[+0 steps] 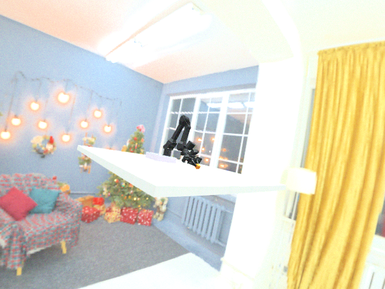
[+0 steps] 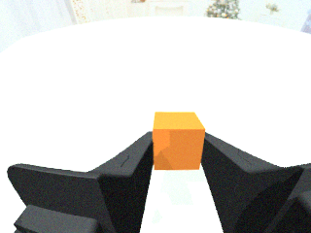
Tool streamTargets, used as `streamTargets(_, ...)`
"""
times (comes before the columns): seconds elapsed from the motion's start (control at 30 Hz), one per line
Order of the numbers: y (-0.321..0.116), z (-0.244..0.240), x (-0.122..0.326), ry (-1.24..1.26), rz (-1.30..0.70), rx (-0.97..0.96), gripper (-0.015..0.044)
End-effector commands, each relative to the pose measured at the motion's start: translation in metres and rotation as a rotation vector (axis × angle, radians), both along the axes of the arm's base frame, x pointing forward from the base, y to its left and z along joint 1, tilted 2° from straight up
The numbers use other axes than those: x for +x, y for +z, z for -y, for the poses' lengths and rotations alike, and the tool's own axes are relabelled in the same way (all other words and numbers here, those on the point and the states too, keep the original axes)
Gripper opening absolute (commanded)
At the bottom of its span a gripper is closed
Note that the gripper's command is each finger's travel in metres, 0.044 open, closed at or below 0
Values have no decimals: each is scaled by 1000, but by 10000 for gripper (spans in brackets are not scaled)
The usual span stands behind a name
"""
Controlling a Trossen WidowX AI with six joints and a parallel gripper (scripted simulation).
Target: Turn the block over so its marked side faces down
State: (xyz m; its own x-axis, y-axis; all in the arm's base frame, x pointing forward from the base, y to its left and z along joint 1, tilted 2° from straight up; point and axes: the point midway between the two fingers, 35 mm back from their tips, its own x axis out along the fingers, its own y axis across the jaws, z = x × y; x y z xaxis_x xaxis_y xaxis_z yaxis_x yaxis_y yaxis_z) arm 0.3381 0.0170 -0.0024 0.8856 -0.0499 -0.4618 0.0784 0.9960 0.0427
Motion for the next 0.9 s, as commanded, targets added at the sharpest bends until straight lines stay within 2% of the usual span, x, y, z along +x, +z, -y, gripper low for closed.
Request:
streamTargets(0.0, -2, 1, -3, -3, -5, -8, 0)
streamTargets(0.2, -2, 1, -3, -3, -5, -8, 0)
streamTargets(0.73, -2, 1, -3, -3, -5, -8, 420)
streamTargets(0.77, -2, 1, -3, -3, -5, -8, 440)
streamTargets(0.87, -2, 1, -3, -3, -5, -8, 440)
